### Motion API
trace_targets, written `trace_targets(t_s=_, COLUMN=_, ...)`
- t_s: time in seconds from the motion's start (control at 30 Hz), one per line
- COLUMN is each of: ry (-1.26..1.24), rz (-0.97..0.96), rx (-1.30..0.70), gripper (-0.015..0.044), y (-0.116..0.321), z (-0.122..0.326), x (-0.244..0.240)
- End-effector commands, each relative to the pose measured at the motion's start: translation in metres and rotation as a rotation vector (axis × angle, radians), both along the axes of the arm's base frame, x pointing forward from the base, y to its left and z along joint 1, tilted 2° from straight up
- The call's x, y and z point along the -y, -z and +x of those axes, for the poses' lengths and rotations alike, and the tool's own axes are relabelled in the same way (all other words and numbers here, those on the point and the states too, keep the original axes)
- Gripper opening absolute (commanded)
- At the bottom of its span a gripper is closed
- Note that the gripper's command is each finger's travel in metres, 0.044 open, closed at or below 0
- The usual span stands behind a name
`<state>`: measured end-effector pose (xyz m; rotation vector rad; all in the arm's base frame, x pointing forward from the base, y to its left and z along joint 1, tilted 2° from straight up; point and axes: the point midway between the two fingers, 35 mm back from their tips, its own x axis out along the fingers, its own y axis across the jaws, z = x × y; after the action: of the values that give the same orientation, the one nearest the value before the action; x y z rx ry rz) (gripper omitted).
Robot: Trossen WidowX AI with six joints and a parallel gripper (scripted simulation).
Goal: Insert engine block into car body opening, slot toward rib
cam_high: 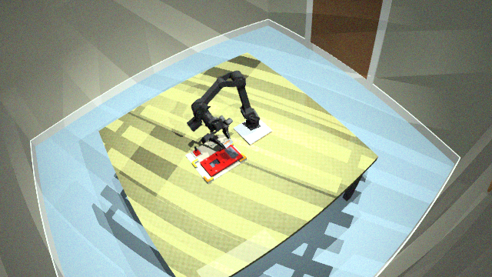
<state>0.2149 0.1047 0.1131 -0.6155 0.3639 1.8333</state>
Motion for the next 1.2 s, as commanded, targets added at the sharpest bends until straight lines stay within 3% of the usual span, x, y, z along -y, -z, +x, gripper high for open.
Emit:
trace_targets(t_s=0.0, ry=-0.001, rz=0.008, rx=-0.007, gripper=0.0000, y=0.008, z=0.000, x=0.000)
trace_targets(t_s=0.83, ry=-0.001, rz=0.007, rx=-0.007, gripper=0.0000, y=0.058, z=0.002, x=0.001)
trace_targets(t_s=1.17, ry=-0.001, rz=0.007, rx=-0.007, gripper=0.0000, y=0.054, z=0.003, x=0.001)
